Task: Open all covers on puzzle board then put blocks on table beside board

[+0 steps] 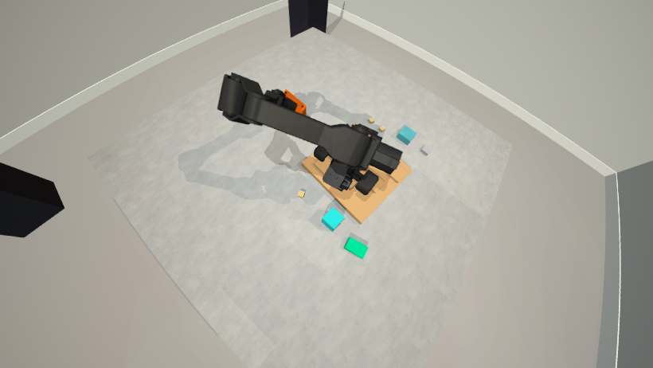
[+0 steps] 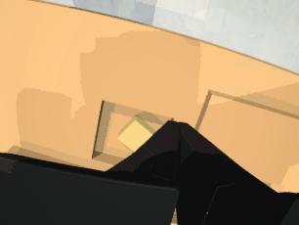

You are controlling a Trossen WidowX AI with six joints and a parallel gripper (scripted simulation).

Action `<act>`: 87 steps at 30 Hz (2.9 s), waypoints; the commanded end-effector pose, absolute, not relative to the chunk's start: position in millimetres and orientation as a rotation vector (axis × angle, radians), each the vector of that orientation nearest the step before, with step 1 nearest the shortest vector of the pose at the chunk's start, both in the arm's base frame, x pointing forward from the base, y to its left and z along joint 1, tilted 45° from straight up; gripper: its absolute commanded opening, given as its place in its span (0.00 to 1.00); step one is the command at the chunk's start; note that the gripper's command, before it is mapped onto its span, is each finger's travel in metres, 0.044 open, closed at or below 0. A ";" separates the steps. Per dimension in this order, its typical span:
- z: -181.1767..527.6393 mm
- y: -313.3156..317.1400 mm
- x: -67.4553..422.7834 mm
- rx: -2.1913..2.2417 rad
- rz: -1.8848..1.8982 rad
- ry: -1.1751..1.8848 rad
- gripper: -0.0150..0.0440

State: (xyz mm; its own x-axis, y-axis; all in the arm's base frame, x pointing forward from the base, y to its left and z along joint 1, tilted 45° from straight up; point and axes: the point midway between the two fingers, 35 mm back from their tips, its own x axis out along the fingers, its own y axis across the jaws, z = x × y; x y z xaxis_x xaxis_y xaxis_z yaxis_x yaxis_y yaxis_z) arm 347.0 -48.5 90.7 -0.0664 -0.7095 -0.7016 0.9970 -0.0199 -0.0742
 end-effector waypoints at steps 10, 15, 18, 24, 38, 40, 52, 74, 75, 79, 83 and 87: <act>68.4 -17.4 363.1 1.039 -1.709 0.181 0.25; 68.4 -17.3 363.0 0.932 -1.669 0.301 0.25; 68.2 -17.1 362.6 0.711 -1.572 0.531 0.25; 68.2 -17.0 361.9 0.258 -1.316 0.942 0.25; 68.3 -17.0 361.1 -0.159 -1.016 1.256 0.25; 68.3 -17.0 361.1 -0.159 -1.016 1.256 0.25; 64.9 -20.0 361.5 -0.158 -1.015 1.256 0.25; 27.9 -55.6 360.5 -0.160 -1.017 1.255 0.25; 27.2 -56.3 360.5 -0.160 -1.017 1.255 0.25; 24.7 -59.0 360.4 -0.160 -1.017 1.255 0.25; 24.3 -59.5 360.4 -0.160 -1.017 1.255 0.25; 22.6 -60.0 361.8 -0.160 -1.017 1.255 0.25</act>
State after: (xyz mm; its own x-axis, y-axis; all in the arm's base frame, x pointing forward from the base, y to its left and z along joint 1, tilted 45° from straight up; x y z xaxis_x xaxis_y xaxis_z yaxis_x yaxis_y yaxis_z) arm 360.4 -59.1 23.8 -0.0441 -0.7038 -0.7090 0.5485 0.5761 -0.6060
